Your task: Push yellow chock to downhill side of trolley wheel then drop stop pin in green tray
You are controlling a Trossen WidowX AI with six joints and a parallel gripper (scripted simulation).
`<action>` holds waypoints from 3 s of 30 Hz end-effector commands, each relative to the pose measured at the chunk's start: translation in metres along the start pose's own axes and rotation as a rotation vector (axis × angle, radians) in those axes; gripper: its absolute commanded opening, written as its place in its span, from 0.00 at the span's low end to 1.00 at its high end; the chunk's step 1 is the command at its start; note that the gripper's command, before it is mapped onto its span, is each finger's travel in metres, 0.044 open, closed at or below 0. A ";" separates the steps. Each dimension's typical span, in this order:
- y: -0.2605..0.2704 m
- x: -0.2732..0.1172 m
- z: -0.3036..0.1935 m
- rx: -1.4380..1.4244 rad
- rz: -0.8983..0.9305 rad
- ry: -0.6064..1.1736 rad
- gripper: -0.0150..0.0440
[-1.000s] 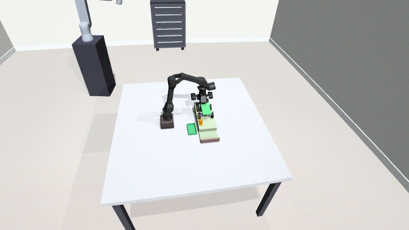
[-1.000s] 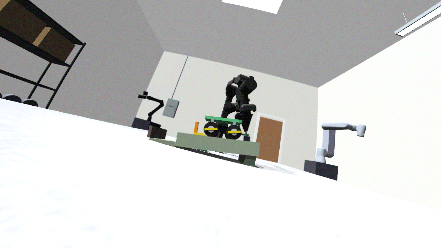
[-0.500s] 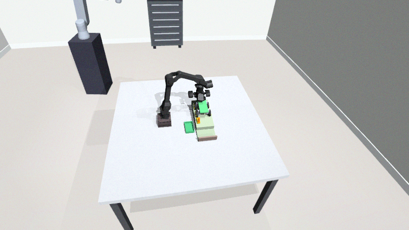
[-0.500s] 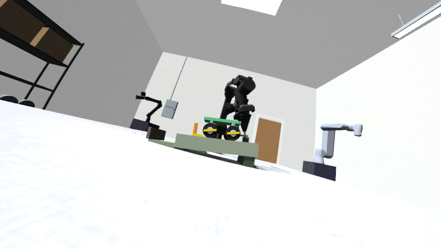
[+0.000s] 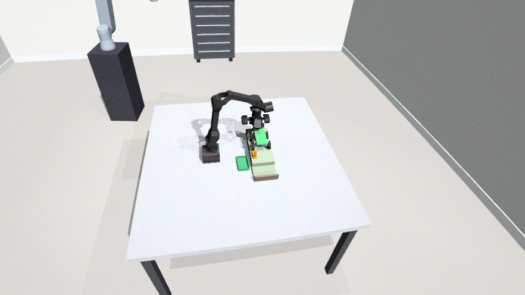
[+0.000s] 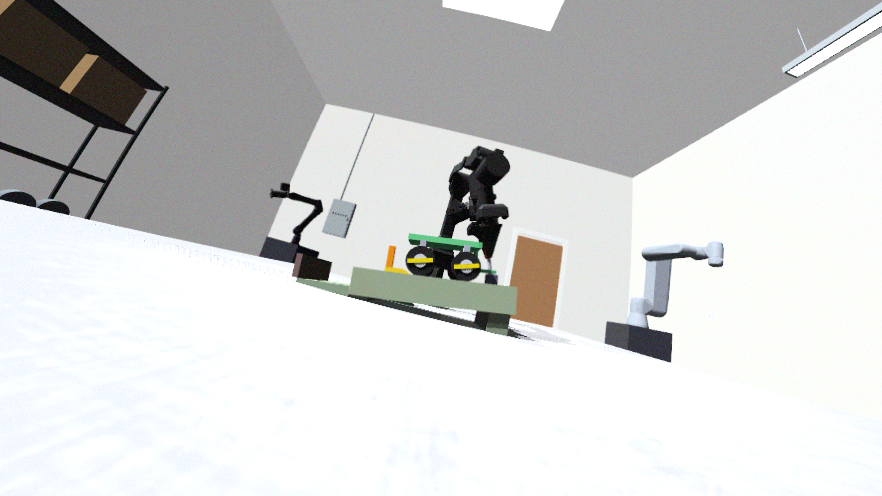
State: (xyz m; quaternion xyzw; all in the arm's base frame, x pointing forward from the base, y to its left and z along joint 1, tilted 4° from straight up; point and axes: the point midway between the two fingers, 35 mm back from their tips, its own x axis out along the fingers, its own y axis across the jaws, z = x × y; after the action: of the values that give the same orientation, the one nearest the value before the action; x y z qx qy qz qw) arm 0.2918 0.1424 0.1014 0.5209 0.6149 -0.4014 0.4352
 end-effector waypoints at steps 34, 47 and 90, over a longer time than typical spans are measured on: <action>0.002 -0.028 -0.007 -0.007 0.004 0.004 0.25; 0.001 -0.025 -0.026 -0.007 0.004 0.006 0.25; -0.082 -0.023 -0.020 -0.005 -0.003 0.005 0.25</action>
State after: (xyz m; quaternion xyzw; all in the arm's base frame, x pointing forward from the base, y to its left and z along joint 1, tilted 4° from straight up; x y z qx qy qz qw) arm 0.2100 0.1535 0.1341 0.5202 0.6165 -0.3988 0.4362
